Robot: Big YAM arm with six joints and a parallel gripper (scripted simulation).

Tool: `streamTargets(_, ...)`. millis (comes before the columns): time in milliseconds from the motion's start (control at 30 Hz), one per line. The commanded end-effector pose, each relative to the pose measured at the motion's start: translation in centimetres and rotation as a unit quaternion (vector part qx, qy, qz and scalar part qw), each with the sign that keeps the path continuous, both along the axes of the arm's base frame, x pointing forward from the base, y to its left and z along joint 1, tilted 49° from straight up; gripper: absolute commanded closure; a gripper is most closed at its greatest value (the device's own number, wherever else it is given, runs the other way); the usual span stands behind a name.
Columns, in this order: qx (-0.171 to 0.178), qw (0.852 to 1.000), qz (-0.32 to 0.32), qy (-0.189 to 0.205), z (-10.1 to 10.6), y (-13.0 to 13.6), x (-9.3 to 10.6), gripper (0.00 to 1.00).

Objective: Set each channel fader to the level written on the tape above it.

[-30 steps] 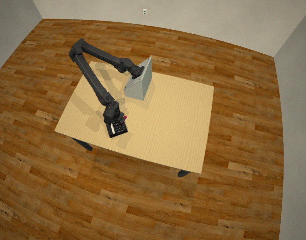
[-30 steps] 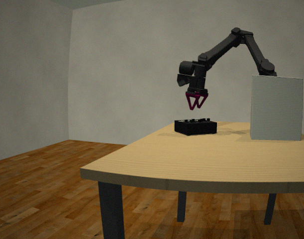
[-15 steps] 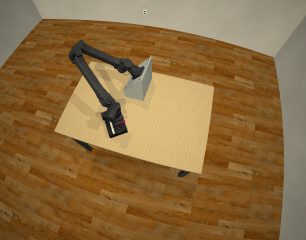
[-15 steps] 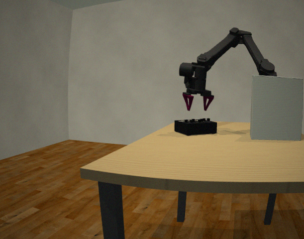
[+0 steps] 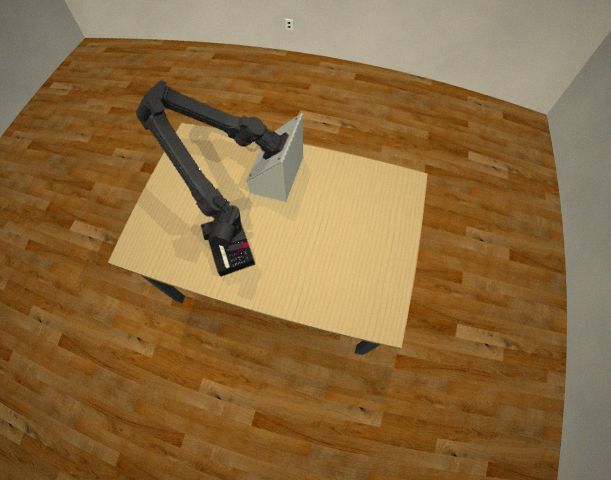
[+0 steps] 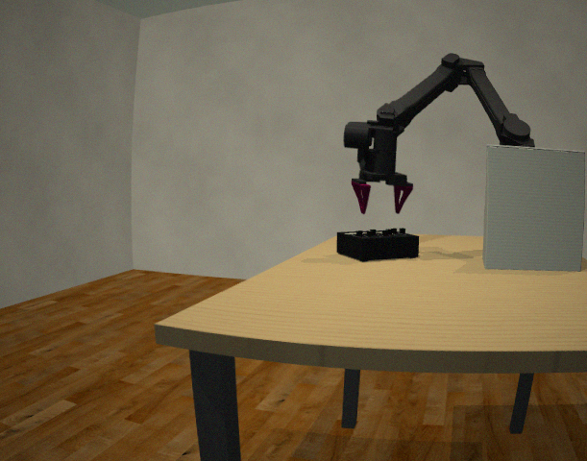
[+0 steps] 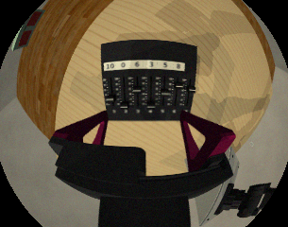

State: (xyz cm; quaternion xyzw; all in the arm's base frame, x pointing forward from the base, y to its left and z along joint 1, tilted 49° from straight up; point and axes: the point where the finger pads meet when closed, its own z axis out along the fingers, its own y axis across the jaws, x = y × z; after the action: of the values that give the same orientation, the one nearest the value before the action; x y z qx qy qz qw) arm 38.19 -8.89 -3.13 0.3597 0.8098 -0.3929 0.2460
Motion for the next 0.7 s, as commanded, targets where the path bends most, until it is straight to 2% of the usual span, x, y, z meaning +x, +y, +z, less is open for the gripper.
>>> streamTargets(0,-0.002,1.000,-0.004,-0.003,-0.19,0.02,0.30,0.00)
streamTargets(667,-0.003,1.000,-0.002,0.000,-0.19,0.02,0.30,0.00)
